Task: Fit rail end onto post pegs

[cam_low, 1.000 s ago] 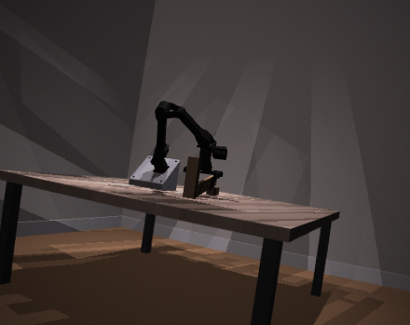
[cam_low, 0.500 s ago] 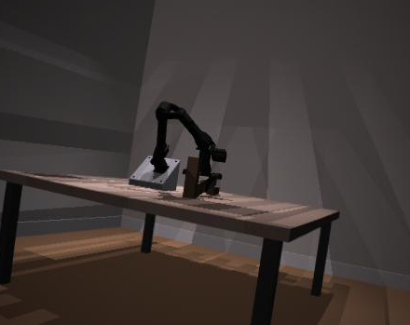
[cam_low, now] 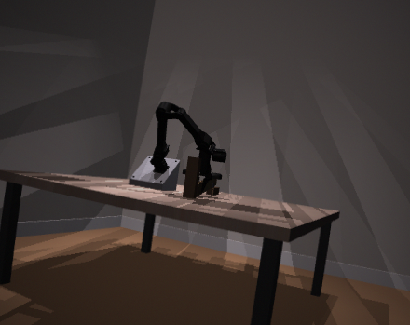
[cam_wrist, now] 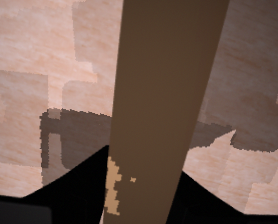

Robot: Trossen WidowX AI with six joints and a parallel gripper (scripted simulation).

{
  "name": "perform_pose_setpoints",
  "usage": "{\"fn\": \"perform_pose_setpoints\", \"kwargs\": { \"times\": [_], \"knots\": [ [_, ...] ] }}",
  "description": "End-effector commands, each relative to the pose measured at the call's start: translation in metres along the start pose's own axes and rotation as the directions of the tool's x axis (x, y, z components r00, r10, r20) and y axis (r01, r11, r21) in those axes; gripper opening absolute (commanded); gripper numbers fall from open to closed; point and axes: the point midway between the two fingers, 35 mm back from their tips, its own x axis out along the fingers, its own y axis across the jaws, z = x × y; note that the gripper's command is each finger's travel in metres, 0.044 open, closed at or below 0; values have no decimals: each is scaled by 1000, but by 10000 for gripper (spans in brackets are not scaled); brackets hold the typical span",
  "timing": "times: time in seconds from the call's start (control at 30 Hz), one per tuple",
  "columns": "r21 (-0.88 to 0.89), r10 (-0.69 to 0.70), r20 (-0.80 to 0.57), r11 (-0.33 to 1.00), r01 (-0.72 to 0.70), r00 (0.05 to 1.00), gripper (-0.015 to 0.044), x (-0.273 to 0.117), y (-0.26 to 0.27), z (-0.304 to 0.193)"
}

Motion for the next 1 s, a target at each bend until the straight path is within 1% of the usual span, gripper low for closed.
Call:
{"fn": "perform_pose_setpoints", "kwargs": {
  "times": [0.0, 0.97],
  "knots": [
    [-1, 0, -5, 1000, 0, 1000, 0, 0, 0, -1],
    [-1, 0, -4, 1000, 0, 1000, 0, -11, -1, 0]
  ]
}}
